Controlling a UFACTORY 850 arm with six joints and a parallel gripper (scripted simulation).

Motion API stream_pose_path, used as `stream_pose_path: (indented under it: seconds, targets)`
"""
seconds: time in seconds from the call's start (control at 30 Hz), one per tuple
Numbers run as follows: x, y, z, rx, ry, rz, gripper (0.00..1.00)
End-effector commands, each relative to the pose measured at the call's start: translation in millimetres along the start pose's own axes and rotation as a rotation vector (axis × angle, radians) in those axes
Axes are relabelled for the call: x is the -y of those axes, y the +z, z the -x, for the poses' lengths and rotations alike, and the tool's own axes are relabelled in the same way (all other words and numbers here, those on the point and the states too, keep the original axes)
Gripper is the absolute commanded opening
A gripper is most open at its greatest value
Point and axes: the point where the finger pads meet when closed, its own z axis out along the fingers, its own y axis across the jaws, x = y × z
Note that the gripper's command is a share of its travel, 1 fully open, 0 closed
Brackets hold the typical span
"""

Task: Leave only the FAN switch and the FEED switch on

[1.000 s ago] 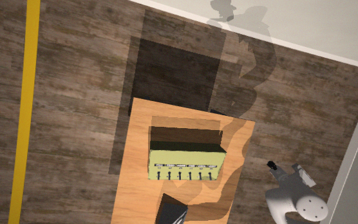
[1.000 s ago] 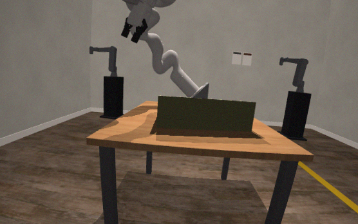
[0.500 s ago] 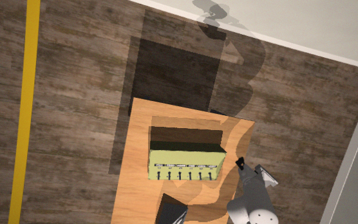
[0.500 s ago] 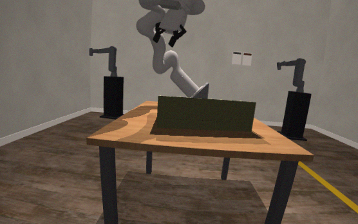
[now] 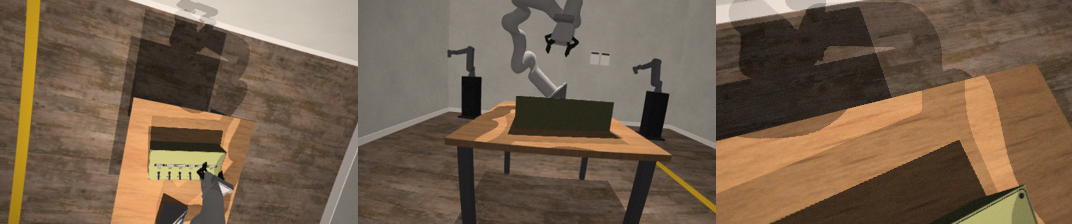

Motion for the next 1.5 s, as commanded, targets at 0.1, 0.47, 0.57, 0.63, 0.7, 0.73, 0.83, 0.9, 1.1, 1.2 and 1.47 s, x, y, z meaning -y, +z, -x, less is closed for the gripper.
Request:
stream_pose_path:
  seconds: [0.1, 0.47, 0.57, 0.63, 0.7, 0.73, 0.83, 0.9, 1.1, 1.2, 1.47]
  targets:
    - [53.1, -14.3, 57.3, -0.035, -0.062, -0.073, 1.0]
    - [118.6, -27.9, 195.0, -0.054, -0.216, -0.211, 1.0]
    - [122.2, -28.5, 204.5, -0.054, -0.216, -0.211, 1.0]
    - [131.3, -28.6, 246.3, -0.049, -0.257, -0.241, 1.0]
    - [131.3, -28.6, 246.3, -0.049, -0.257, -0.241, 1.0]
    - [131.3, -28.6, 246.3, -0.049, -0.257, -0.241, 1.0]
    - [135.8, -27.3, 281.5, -0.042, -0.291, -0.263, 1.0]
    - [137.3, -25.4, 309.5, -0.034, -0.318, -0.278, 1.0]
    - [135.8, -20.6, 354.3, -0.018, -0.36, -0.299, 1.0]
    - [135.8, -20.6, 354.7, -0.018, -0.36, -0.299, 1.0]
    - [135.8, -20.6, 354.7, -0.018, -0.36, -0.299, 0.77]
